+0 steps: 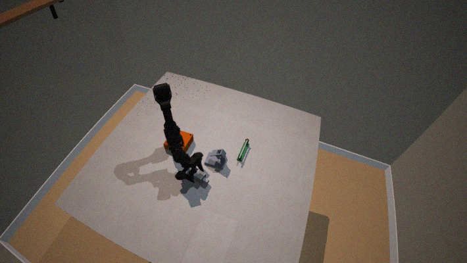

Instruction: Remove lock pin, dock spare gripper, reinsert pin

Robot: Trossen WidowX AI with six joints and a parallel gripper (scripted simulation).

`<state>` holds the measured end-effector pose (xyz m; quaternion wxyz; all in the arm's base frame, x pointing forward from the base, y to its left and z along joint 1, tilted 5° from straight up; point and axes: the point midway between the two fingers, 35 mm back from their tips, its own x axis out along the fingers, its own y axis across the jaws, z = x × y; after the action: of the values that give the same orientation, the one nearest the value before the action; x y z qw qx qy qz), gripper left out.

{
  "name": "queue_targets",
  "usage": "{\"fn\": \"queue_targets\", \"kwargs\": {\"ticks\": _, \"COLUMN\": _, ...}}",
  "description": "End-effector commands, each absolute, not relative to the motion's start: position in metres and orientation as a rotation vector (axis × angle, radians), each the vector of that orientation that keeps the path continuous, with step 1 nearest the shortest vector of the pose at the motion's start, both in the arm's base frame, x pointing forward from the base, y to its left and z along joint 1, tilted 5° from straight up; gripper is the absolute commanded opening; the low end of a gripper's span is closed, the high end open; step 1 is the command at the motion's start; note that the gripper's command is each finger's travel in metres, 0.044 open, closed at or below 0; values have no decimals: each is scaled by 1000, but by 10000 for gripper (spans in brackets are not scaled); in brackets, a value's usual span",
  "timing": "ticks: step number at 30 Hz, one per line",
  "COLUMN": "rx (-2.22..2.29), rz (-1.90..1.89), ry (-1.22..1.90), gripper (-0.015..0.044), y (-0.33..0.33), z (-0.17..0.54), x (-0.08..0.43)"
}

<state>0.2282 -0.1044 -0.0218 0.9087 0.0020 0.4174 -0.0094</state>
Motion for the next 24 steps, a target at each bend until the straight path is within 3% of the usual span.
{"fn": "queue_targets", "kwargs": {"ticks": 1, "rx": 3, "rz": -15, "ry": 860, "gripper": 309, "y": -104, "z": -23, "x": 228}}
{"fn": "queue_targets", "kwargs": {"ticks": 6, "rx": 3, "rz": -15, "ry": 860, "gripper": 177, "y": -104, "z": -23, "x": 228}}
{"fn": "queue_targets", "kwargs": {"ticks": 13, "rx": 3, "rz": -15, "ry": 860, "gripper": 131, "y": -104, "z": -23, "x": 228}}
{"fn": "queue_targets", "kwargs": {"ticks": 18, "rx": 3, "rz": -15, "ry": 860, "gripper": 0, "y": -106, "z": -19, "x": 230}}
{"fn": "queue_targets", "kwargs": {"ticks": 24, "rx": 3, "rz": -16, "ry": 860, "gripper": 0, "y": -109, "z": -3, "x": 236}}
